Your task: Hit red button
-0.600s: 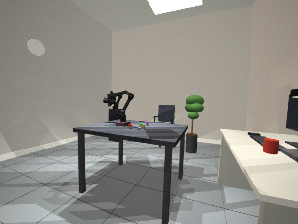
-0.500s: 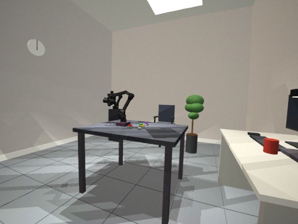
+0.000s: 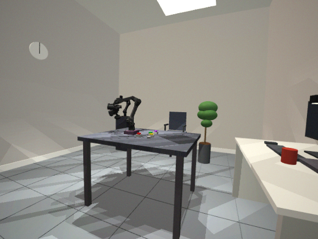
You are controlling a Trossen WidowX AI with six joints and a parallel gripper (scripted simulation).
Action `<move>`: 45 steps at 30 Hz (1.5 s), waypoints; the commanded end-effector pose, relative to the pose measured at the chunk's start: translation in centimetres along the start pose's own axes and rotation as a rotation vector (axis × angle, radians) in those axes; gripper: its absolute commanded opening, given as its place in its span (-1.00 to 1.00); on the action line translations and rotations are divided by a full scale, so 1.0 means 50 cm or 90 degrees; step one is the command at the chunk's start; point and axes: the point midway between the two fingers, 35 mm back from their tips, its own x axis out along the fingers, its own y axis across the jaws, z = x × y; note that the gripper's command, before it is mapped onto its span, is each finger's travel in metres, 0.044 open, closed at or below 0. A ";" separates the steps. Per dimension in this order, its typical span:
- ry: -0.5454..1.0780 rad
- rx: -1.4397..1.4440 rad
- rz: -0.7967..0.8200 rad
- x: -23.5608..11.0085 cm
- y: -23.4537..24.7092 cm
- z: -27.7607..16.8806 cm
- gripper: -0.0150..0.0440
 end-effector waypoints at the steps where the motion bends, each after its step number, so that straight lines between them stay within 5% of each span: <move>1: -0.147 -0.106 0.051 -0.075 0.061 0.088 0.86; 13: -0.471 -0.450 0.160 -0.330 0.280 0.154 0.86; 25: -0.679 -0.878 0.229 -0.523 0.505 -0.040 0.86; 30: -0.717 -1.049 0.238 -0.548 0.563 -0.157 0.86; 39: -0.718 -1.056 0.238 -0.548 0.565 -0.161 0.86; 45: -0.718 -1.056 0.238 -0.495 0.654 -0.131 0.33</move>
